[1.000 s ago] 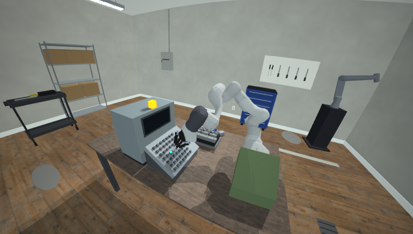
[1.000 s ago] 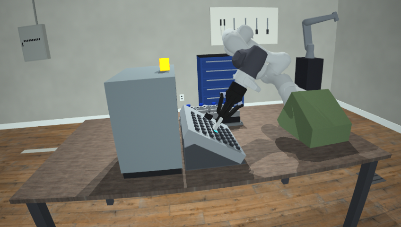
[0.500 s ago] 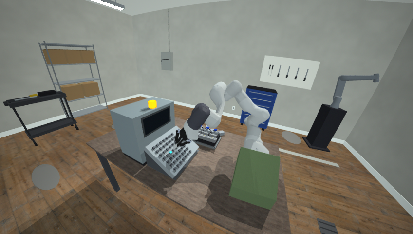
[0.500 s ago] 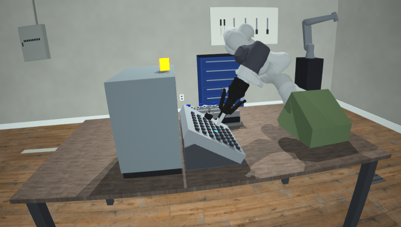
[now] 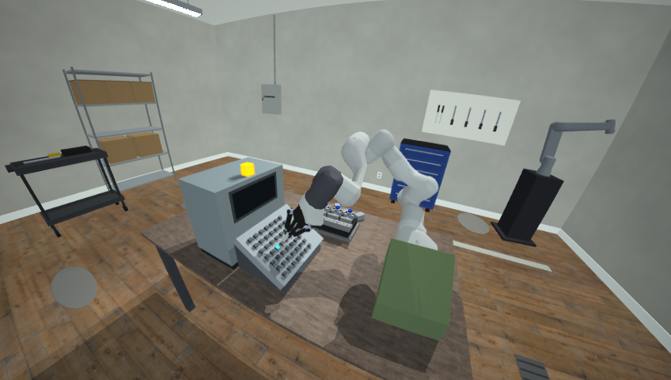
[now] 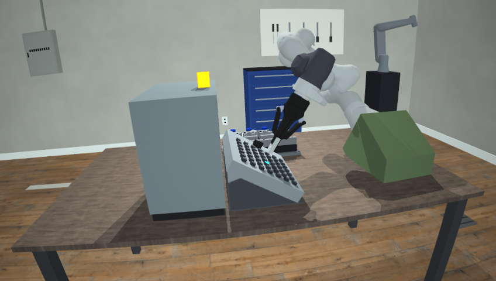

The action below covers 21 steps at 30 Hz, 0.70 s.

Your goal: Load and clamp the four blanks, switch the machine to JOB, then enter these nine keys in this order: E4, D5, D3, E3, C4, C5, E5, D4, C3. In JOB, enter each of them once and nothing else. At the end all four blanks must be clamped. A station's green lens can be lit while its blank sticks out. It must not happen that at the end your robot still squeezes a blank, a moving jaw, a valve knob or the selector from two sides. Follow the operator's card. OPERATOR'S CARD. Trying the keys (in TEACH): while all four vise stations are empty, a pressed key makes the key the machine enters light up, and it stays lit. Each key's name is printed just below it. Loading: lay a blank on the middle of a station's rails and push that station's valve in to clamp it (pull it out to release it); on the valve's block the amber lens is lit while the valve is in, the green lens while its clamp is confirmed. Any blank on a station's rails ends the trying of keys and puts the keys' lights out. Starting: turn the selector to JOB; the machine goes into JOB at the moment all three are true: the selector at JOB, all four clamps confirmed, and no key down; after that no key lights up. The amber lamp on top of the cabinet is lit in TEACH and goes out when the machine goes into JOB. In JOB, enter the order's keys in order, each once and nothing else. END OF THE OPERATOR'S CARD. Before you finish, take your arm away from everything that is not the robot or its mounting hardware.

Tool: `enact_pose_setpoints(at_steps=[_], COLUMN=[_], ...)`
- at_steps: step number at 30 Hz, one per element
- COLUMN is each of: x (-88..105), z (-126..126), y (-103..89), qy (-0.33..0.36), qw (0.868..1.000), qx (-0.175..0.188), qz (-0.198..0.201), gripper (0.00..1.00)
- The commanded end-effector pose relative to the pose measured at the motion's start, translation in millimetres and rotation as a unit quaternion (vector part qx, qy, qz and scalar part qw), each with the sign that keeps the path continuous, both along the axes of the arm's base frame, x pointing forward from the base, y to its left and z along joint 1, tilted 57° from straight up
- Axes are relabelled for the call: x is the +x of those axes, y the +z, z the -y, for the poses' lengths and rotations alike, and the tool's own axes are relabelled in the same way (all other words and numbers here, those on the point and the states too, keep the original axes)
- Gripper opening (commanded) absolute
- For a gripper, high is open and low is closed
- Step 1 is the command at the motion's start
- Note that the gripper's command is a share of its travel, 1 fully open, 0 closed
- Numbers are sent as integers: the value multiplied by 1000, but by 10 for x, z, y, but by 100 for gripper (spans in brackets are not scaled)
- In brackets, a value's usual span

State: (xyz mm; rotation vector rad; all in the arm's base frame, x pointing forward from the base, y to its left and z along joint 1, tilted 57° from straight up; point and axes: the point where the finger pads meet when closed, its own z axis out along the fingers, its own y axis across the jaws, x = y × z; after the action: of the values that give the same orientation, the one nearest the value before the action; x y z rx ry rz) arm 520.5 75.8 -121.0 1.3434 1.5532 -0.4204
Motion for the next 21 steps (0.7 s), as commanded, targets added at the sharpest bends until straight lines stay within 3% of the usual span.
enact_pose_setpoints(at_steps=[1, 7, 9, 21], x=[-37, -207, -241, -253], z=[-138, -993, -1163, -1222], y=[92, 617, 722, 758], qy=[1, 1, 1, 1], qw=[1000, 1000, 1000, 1000], qx=[-2, -2, -2, -2], qz=[-2, -2, -2, -2], gripper=[0, 0, 0, 0])
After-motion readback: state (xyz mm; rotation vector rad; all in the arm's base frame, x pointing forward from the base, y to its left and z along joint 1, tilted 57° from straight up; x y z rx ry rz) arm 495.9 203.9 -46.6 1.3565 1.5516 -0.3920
